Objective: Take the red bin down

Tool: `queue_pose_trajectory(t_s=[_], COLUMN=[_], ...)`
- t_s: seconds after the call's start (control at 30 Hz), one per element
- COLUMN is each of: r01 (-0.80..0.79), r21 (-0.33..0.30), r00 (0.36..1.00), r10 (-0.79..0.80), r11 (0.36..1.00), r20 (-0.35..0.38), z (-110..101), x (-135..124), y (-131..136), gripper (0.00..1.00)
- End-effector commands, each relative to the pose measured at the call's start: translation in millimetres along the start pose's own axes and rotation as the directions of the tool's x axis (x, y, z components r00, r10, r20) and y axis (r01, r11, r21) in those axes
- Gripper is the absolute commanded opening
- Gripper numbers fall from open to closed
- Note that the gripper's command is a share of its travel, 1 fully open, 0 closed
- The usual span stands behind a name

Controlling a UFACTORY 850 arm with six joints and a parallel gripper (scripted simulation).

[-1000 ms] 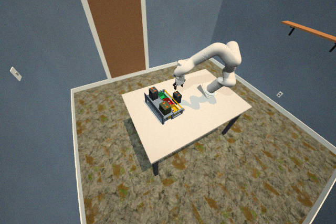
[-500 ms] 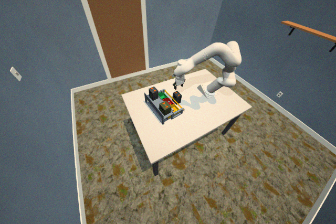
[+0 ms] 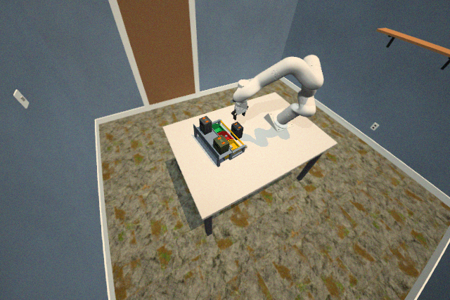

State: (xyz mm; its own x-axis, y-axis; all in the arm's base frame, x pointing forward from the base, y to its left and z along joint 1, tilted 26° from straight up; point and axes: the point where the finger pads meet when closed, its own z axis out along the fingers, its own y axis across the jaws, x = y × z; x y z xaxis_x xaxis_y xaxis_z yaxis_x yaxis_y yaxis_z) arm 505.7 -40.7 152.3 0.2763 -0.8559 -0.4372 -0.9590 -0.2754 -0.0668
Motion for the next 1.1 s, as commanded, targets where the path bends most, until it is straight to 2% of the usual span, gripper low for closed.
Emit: queue_pose_trajectory(t_s=[0.0,0.17,0.33,0.73,0.9,1.07], r01=[0.0,0.0,0.0,0.0,0.0,0.0], r21=[0.002,0.002,0.002,0.002,0.002,0.002], r00=[1.0,1.0,1.0,1.0,1.0,1.0], r10=[0.0,0.0,0.0,0.0,0.0,0.0], r11=[1.0,1.0,1.0,1.0,1.0,1.0], r20=[-0.001,-0.001,-0.001,-0.001,-0.001,-0.001], z=[-0.9,-0.9,54.1,54.1,97.9,97.9], x=[0.3,0.3,0.3,0.3,0.3,0.3], y=[-0.7,-0.7,-0.8,-0.8,-0.8,-0.8], gripper=[1.0,1.0,1.0,1.0,1.0,1.0])
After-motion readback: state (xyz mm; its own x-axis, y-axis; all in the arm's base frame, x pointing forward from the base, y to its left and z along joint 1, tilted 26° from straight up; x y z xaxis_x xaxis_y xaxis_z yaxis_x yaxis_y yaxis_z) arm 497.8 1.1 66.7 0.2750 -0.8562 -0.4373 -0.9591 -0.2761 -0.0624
